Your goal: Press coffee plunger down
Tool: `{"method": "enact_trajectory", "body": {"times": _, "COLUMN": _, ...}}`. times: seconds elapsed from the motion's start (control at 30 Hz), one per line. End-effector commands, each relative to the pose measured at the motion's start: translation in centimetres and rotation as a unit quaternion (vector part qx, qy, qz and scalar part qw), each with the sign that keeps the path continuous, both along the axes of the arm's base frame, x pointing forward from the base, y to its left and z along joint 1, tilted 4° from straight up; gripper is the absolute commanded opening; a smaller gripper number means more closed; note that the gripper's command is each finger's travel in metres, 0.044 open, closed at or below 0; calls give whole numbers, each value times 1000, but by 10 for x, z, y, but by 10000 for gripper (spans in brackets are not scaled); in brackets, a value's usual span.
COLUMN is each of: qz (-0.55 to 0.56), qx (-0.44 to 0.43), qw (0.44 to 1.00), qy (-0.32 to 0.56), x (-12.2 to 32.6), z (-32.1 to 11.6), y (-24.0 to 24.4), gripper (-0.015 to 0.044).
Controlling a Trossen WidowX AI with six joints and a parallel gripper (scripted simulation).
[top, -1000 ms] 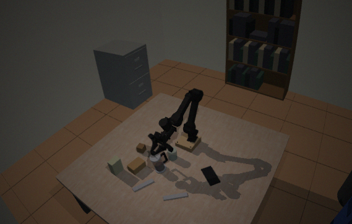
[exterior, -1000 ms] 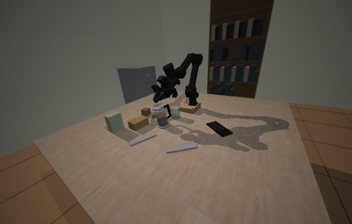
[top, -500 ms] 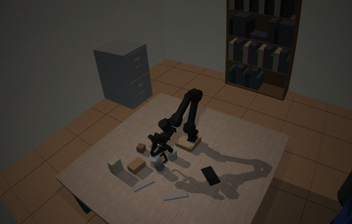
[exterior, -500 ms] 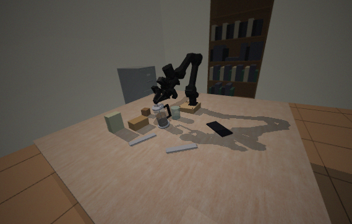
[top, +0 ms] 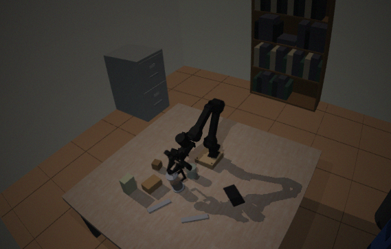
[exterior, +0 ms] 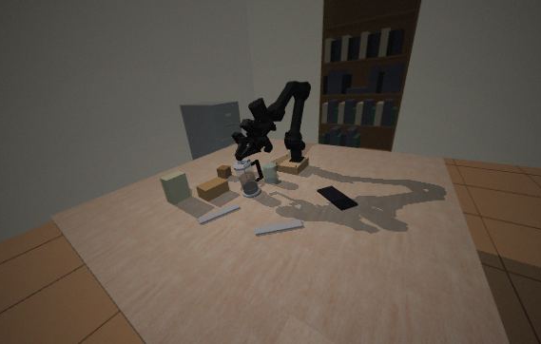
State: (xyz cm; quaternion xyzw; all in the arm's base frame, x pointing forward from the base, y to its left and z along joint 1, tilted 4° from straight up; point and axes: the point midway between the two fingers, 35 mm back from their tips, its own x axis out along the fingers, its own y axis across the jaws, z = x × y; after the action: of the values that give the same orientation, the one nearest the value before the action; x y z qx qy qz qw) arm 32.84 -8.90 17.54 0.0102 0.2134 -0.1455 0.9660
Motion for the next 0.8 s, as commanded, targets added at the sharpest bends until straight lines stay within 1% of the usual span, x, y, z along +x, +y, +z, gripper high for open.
{"method": "enact_trajectory", "body": {"times": 0.0, "qz": 1, "qx": -1, "qw": 1000, "qy": 8, "x": 0, "z": -4, "y": 0, "gripper": 123}}
{"method": "enact_trajectory", "body": {"times": 0.5, "qz": 0, "qx": 0, "qw": 1000, "qy": 1, "x": 1, "z": 0, "y": 0, "gripper": 123}}
{"method": "enact_trajectory", "body": {"times": 0.77, "qz": 0, "qx": 0, "qw": 1000, "qy": 1, "x": 1, "z": 0, "y": 0, "gripper": 333}}
